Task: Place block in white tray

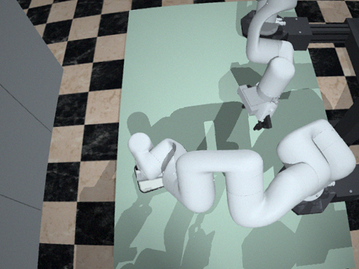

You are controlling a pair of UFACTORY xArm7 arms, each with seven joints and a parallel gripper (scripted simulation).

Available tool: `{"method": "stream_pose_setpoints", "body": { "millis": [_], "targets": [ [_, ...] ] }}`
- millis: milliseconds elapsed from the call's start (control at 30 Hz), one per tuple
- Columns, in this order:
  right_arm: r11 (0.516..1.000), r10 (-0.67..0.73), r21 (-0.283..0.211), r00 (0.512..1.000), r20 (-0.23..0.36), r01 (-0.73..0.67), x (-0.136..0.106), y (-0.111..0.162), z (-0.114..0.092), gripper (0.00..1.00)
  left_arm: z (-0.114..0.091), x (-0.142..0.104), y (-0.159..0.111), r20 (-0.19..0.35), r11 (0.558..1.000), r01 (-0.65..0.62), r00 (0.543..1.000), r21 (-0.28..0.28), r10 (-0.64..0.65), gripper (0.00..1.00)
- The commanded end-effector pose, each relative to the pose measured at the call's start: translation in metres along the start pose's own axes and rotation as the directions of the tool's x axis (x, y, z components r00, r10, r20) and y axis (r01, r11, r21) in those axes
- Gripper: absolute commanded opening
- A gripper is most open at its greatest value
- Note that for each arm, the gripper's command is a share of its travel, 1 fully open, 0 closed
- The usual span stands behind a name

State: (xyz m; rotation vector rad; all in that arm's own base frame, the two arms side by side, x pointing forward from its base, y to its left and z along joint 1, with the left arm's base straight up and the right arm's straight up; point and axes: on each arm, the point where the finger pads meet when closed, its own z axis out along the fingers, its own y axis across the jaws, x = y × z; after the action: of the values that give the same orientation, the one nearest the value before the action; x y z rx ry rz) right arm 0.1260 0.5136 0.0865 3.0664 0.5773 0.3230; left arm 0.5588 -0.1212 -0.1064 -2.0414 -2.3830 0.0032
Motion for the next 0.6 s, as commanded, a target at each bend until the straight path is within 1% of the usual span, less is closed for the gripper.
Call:
{"method": "stream_pose_setpoints", "body": {
  "millis": [0, 333, 567],
  "targets": [
    [1.0, 0.001, 0.005, 1.0, -0.003, -0.001, 0.002, -0.002, -0.002, 1.0, -0.002, -0.001, 0.002, 0.002, 1.0, 0.001, 1.0, -0.004, -0.001, 0.0],
    [1.0, 0.001, 0.005, 1.0, -0.003, -0.001, 0.002, -0.002, -0.002, 1.0, -0.001, -0.001, 0.002, 0.002, 1.0, 0.001, 1.0, -0.004, -0.001, 0.0],
    [1.0, 0.001, 0.005, 1.0, -0.003, -0.001, 0.002, -0.002, -0.002, 1.0, 0.009, -0.001, 0.003, 0.002, 1.0, 0.0, 1.0, -0.004, 0.0, 0.0]
  ]
}}
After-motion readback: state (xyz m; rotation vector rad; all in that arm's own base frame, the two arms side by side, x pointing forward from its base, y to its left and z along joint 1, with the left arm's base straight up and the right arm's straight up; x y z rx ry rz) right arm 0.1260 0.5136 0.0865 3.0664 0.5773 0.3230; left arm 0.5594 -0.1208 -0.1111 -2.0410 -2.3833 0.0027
